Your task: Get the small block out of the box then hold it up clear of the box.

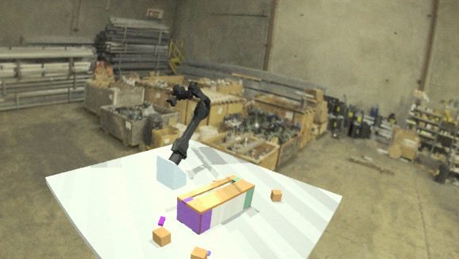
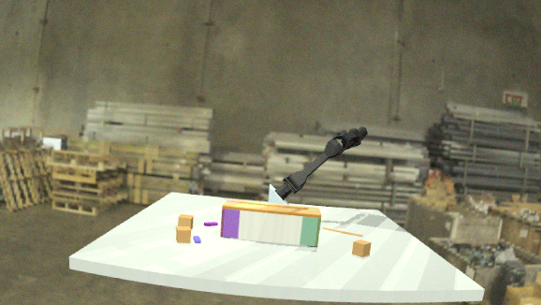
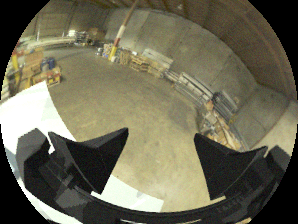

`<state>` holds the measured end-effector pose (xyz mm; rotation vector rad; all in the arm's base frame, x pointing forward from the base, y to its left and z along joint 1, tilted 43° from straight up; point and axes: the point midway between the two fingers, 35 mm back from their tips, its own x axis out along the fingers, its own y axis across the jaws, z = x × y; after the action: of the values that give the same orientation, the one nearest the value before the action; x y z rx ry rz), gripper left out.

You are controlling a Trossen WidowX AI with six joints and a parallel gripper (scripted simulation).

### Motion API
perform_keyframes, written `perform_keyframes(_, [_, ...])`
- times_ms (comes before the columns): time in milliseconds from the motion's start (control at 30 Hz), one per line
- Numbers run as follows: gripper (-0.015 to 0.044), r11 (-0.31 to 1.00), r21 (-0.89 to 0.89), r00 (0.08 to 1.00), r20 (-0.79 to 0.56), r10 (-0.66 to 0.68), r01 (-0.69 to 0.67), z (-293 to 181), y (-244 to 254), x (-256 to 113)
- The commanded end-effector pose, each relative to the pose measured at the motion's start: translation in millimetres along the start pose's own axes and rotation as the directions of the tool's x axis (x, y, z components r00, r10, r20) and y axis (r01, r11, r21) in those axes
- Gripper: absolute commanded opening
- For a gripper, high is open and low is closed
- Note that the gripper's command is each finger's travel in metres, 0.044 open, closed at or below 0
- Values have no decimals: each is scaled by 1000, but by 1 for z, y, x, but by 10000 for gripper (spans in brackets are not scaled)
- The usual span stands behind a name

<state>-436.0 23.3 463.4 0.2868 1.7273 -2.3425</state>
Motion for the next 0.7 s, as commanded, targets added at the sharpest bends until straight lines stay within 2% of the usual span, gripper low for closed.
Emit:
perform_keyframes(0, [400,1000,1,1000,-5,0,0,-2,0,0])
perform_keyframes(333, [400,996,80,965,-262,-5,27,-124,-5,-21])
perform_keyframes(667, [400,973,207,818,-574,40,98,-274,13,-100])
